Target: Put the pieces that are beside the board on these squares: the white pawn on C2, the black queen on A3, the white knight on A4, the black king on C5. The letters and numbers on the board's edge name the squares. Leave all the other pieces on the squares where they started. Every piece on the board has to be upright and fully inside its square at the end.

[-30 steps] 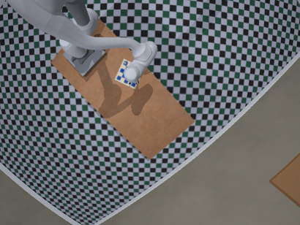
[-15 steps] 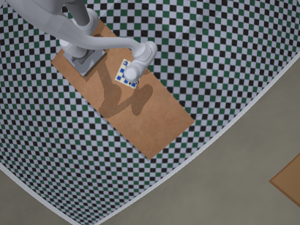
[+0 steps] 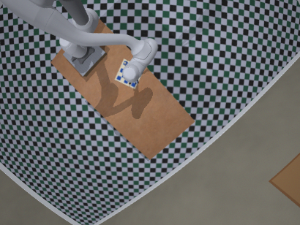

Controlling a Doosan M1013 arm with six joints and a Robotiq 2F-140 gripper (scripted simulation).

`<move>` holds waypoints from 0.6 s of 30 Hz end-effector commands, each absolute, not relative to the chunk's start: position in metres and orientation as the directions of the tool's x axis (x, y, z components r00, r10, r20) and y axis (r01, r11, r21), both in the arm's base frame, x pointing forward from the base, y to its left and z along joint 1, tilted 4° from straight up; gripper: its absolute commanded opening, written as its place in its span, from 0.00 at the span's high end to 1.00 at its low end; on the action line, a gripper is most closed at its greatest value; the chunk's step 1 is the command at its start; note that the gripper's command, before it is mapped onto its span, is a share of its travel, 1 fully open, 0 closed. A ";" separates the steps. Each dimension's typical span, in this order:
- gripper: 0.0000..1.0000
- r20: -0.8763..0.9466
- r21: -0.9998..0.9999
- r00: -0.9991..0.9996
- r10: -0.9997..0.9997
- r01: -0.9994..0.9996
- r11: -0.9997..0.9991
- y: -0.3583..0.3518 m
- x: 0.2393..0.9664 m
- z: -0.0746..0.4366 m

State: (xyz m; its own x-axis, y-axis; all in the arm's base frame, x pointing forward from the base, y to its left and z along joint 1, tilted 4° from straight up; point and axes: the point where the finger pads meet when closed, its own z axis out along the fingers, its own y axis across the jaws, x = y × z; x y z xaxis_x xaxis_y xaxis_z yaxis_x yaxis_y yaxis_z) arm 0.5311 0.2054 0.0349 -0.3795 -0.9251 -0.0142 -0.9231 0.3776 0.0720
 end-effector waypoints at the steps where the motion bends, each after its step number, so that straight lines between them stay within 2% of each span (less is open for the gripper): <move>1: 0.75 -0.014 0.072 -0.380 -0.925 -0.923 0.378 0.205 0.532 0.048; 14: 0.75 -0.014 0.072 -0.380 -0.925 -0.923 0.378 0.204 0.533 0.074; 15: 0.00 -0.014 0.072 -0.380 -0.925 -0.923 0.378 0.204 0.533 0.074; 18: 0.00 -0.014 0.072 -0.380 -0.925 -0.923 0.378 0.204 0.533 0.074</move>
State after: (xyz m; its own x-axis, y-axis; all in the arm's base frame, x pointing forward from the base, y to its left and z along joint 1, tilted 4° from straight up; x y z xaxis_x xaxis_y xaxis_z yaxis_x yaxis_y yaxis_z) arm 0.5335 0.2038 0.0737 -0.3795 -0.9251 -0.0140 -0.9231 0.3776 0.0722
